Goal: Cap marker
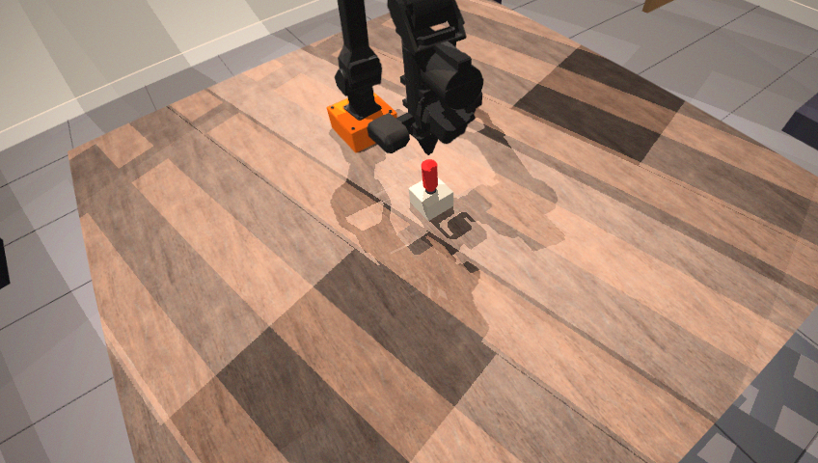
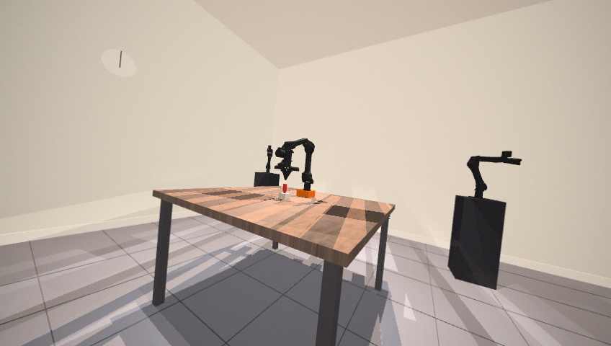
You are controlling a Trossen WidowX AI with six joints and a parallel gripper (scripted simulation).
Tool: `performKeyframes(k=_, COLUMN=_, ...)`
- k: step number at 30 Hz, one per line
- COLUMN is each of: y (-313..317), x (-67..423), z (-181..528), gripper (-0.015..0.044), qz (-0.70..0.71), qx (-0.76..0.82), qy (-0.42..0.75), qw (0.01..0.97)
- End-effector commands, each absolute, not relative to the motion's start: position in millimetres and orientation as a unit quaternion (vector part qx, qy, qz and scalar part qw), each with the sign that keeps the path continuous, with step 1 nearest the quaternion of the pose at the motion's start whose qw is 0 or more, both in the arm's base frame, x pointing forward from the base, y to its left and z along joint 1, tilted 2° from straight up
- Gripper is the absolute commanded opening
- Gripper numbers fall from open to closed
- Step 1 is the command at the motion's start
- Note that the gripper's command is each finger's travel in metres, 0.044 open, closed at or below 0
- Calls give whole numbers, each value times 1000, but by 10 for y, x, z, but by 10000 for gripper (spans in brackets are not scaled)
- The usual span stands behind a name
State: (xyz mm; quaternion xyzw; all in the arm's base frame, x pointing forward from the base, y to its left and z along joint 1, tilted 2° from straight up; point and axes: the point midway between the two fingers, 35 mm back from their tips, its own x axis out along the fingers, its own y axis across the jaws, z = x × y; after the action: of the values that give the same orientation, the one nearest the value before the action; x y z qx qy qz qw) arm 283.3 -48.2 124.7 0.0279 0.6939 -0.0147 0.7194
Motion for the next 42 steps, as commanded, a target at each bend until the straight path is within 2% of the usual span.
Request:
performKeyframes(k=1, y=-480, x=2828, z=1258, gripper=0, qz=-22, qx=38, qy=694, qw=719)
performKeyframes(k=33, y=-472, x=2834, z=880, gripper=0, qz=-21, qx=38, qy=694, qw=719)
performKeyframes(k=42, y=-484, x=2853, z=962, gripper=0, qz=-22, qx=34, qy=688, qw=724)
